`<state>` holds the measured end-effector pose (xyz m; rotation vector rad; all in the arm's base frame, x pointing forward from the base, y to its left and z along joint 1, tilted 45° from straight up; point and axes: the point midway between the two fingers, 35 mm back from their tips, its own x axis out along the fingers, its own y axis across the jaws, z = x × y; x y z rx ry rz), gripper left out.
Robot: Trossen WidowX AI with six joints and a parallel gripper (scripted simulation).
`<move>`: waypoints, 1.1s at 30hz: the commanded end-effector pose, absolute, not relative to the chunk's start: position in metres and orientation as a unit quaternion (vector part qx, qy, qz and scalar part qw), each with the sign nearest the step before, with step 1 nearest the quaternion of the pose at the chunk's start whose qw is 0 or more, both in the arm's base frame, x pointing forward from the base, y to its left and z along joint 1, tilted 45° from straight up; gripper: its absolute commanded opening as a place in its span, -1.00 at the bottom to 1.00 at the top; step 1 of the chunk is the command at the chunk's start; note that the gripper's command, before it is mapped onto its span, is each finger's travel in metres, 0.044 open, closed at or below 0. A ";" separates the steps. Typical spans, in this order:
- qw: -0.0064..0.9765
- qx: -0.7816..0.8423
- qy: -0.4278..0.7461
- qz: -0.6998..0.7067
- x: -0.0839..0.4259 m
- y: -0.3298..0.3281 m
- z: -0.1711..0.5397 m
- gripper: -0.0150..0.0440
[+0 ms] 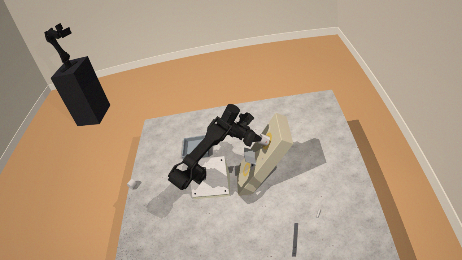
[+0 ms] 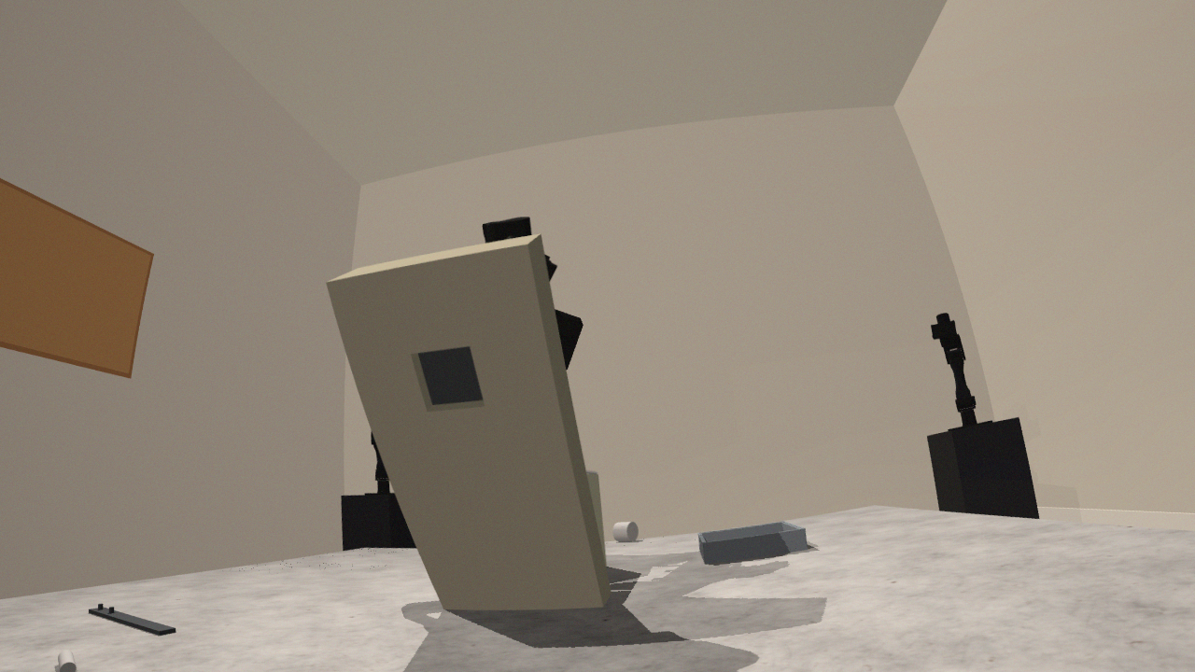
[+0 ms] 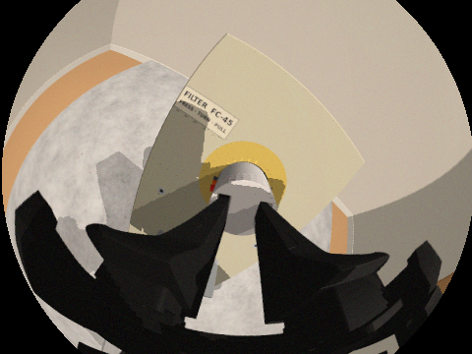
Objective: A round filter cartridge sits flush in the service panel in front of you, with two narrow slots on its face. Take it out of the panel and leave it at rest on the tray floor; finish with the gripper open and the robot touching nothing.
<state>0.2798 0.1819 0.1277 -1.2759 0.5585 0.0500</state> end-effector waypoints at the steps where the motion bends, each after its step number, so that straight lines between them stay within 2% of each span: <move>1: 0.765 -0.588 0.260 0.028 0.259 0.188 0.135 -0.49; 14: 0.765 -0.589 0.259 0.027 0.249 0.188 0.139 -0.49; 33: 0.765 -0.589 0.259 0.027 0.226 0.144 0.099 -0.49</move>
